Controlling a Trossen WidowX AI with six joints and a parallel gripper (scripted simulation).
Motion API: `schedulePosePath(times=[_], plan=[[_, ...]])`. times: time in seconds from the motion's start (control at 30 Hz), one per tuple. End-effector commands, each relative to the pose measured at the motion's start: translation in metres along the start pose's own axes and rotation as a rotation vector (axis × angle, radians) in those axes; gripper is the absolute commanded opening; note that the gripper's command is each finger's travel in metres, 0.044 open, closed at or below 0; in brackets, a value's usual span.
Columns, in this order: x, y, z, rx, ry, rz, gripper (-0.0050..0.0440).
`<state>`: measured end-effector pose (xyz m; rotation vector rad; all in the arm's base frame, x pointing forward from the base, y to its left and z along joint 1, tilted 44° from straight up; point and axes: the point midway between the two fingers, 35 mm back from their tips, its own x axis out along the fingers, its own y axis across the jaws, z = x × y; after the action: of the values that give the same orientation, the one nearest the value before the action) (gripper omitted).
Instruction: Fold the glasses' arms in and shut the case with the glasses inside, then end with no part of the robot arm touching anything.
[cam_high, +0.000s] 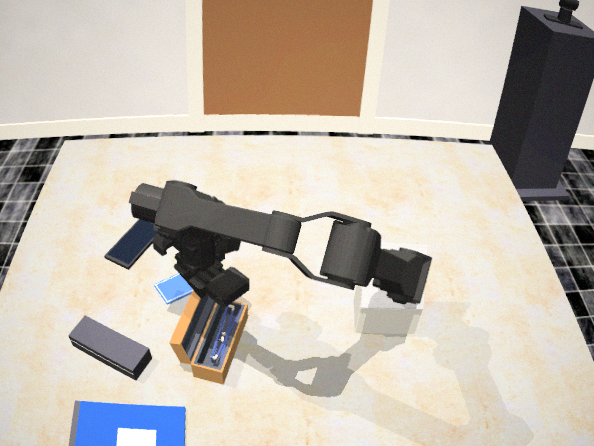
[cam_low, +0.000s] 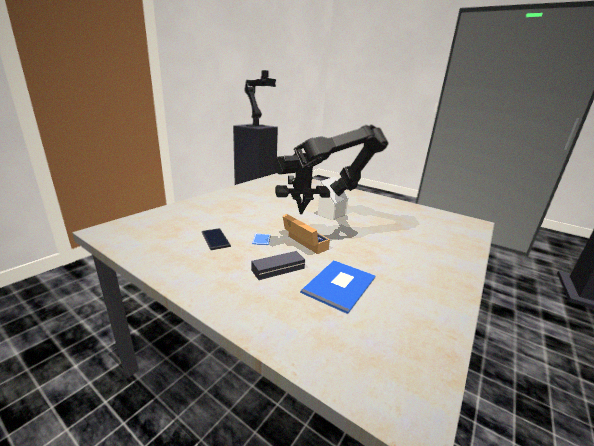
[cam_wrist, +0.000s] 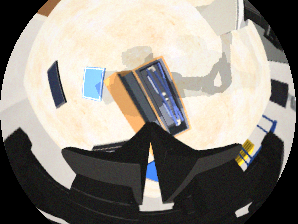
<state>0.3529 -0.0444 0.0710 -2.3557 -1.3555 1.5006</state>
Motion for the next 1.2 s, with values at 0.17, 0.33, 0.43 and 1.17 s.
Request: schedulePosePath(times=[0.17,0.33,0.43,1.17], plan=[[0.001,0.013,-0.012,0.269,-0.002,-0.006,0.0000],[0.000,0.020,-0.019,0.444,-0.002,-0.006,0.0000],[0.000,0.024,-0.023,0.549,-0.002,-0.006,0.0000],[0.000,0.044,-0.042,1.054,-0.004,-0.006,0.0000]])
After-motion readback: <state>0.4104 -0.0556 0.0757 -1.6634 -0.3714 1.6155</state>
